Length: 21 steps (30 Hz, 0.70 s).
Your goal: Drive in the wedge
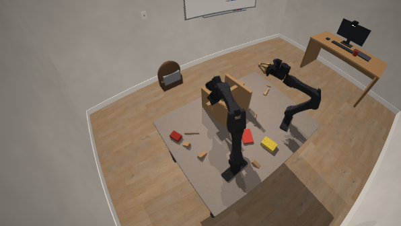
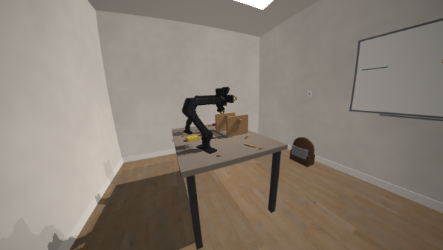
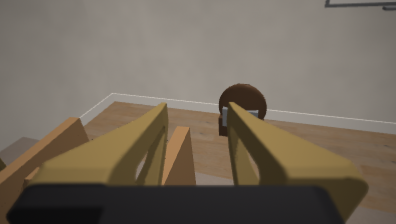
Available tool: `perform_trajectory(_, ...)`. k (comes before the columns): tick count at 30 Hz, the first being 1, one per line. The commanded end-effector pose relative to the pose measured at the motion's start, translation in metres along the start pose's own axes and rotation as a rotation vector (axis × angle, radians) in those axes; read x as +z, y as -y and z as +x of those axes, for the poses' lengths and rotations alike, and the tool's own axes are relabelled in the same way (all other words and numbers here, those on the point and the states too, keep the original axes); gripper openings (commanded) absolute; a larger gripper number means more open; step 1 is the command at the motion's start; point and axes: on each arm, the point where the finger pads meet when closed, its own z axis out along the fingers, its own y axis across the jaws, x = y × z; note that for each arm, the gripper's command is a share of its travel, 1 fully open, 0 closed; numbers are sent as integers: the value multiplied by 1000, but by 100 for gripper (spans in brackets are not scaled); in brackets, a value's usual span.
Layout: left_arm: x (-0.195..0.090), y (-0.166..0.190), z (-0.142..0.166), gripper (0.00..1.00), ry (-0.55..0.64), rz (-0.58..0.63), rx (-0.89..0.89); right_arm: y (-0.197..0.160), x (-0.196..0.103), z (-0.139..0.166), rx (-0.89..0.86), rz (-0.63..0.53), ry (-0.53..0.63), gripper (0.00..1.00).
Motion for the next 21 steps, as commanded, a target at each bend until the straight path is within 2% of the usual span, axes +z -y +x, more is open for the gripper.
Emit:
perform_trajectory(1, -31, 4, -10, 0, 55, 21, -6, -3, -4, -33, 5, -5, 79, 36)
perform_trajectory(11, -59, 2, -8, 0, 49, 17, -7, -3, -4, -33, 5, -5, 79, 36)
perform_trajectory(15, -54, 4, -6, 0, 31, 10, -1, -2, -4, -33, 7, -5, 79, 36)
perform_trajectory(18, -73, 2, -7, 0, 51, 18, -6, -2, -4, -33, 7, -5, 79, 36)
perform_trajectory(21, -78, 2, -7, 0, 48, 16, -6, -2, -4, -33, 7, -5, 79, 36)
